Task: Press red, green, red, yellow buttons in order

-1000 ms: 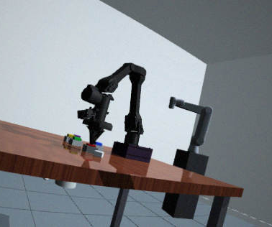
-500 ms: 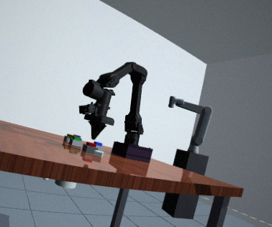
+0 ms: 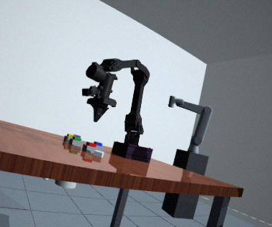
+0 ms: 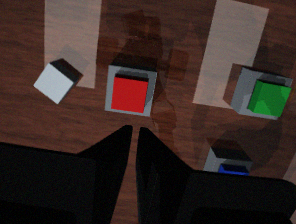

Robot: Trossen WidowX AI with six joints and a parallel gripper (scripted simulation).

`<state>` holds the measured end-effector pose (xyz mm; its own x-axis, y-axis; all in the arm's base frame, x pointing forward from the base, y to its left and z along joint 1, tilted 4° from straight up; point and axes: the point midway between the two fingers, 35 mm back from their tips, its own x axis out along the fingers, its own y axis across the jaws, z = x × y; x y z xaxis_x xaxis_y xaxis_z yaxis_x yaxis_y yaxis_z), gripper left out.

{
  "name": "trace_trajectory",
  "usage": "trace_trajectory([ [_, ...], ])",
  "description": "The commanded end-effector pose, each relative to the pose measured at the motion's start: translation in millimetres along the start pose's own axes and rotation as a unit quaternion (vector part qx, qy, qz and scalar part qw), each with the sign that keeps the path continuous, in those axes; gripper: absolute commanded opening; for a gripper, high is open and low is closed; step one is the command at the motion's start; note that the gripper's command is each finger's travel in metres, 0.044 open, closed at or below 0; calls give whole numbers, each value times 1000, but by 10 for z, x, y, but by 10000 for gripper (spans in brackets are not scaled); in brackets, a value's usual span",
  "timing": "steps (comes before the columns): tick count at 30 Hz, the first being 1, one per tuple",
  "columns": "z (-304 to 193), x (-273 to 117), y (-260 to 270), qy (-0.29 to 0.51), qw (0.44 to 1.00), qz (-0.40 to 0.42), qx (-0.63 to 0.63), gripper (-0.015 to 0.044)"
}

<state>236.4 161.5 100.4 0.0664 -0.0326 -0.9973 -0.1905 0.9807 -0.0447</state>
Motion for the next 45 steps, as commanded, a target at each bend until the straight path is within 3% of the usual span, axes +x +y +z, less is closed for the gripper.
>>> trace_trajectory([
  [1,121,-20,-273,-4,1000,0,25,20],
  [11,333,-32,-1276,-5,1000,-6,25,20],
  [21,196,-51,-2271,0,1000,-14,-5,20],
  [25,173,-28,-2352,1,1000,-15,-7,20],
  [30,170,540,-2368,1,1000,-15,-7,20],
  [45,170,735,-2374,1,1000,-15,-7,20],
])
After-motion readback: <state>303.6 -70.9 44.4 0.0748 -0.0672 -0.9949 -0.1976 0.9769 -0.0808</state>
